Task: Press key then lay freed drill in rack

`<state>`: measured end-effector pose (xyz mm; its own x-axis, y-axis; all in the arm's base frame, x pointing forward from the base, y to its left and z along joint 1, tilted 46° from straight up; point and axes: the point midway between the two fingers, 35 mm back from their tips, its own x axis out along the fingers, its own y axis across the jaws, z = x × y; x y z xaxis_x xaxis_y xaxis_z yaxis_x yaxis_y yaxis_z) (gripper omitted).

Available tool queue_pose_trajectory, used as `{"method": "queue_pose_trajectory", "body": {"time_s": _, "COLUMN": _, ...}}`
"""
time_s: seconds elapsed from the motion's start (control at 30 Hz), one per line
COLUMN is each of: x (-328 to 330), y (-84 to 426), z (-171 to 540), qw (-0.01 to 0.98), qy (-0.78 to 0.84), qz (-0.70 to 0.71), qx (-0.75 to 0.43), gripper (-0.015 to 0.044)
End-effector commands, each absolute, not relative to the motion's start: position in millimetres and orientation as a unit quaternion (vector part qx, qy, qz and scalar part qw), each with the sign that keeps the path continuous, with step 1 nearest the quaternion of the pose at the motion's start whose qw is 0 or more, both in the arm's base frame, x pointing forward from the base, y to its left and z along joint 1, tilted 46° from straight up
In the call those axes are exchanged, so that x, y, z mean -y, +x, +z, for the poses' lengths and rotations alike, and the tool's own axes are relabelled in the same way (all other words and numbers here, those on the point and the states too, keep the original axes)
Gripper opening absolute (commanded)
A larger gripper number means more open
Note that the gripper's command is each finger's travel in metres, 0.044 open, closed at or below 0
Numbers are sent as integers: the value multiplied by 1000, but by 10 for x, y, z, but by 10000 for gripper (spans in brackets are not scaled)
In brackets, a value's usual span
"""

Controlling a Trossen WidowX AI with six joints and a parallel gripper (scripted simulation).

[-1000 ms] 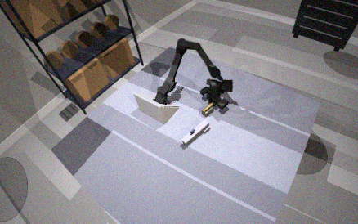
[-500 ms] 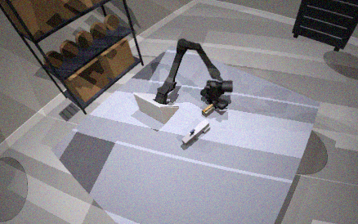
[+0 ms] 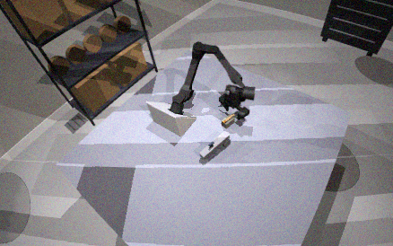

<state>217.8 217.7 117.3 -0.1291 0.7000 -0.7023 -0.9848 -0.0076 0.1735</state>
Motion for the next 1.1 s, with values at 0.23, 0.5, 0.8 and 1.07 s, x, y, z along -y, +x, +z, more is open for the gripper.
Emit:
{"method": "queue_pose_trajectory", "body": {"time_s": 0.23, "x": -1867, "y": 2267, "z": 1535, "qw": 626, "qy": -219, "qz": 676, "qx": -321, "gripper": 440}}
{"method": "queue_pose_trajectory", "body": {"time_s": 0.5, "x": -1994, "y": 2288, "z": 1691, "qw": 615, "qy": -286, "qz": 687, "qx": -262, "gripper": 440}}
{"method": "queue_pose_trajectory", "body": {"time_s": 0.8, "x": -2580, "y": 2190, "z": 2406, "qw": 554, "qy": -484, "qz": 677, "qx": -6, "gripper": 440}}
{"method": "queue_pose_trajectory", "body": {"time_s": 1.07, "x": -2999, "y": 1838, "z": 3270, "qw": 491, "qy": -590, "qz": 599, "qx": 227, "gripper": 440}}
